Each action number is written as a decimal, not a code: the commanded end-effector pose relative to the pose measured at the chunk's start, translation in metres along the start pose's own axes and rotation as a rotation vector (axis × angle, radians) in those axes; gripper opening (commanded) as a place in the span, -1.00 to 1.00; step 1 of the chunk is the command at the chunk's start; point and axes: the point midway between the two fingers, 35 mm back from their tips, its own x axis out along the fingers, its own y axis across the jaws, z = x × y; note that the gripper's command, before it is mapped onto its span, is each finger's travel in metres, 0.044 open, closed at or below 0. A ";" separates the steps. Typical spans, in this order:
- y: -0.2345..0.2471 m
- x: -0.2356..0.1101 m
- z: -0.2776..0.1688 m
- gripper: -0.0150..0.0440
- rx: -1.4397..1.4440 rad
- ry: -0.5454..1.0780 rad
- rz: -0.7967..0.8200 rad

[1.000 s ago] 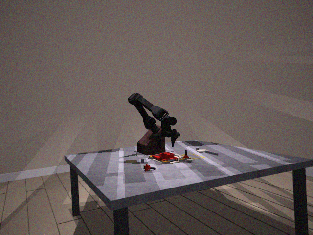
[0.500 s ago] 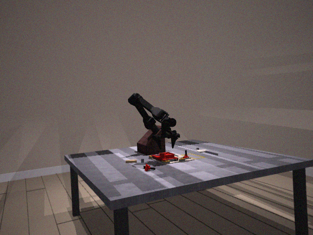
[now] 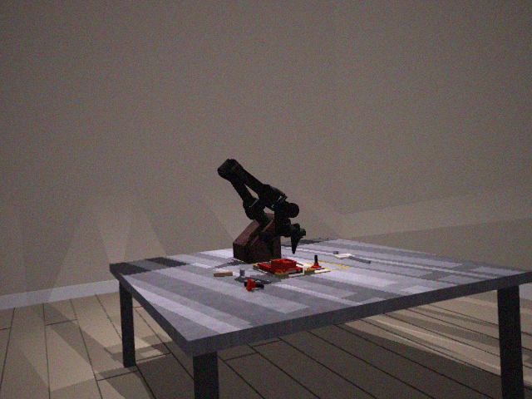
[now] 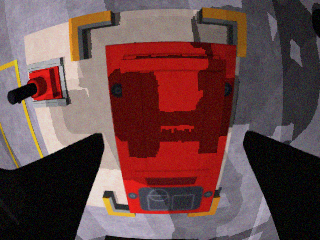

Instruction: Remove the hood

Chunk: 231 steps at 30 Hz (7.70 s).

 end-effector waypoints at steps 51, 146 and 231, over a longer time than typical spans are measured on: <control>0.000 0.028 -0.002 1.00 -0.006 -0.001 -0.005; 0.012 -0.031 -0.001 -0.49 -0.009 0.002 0.006; 0.226 -0.022 -0.031 -0.49 0.000 -0.001 0.014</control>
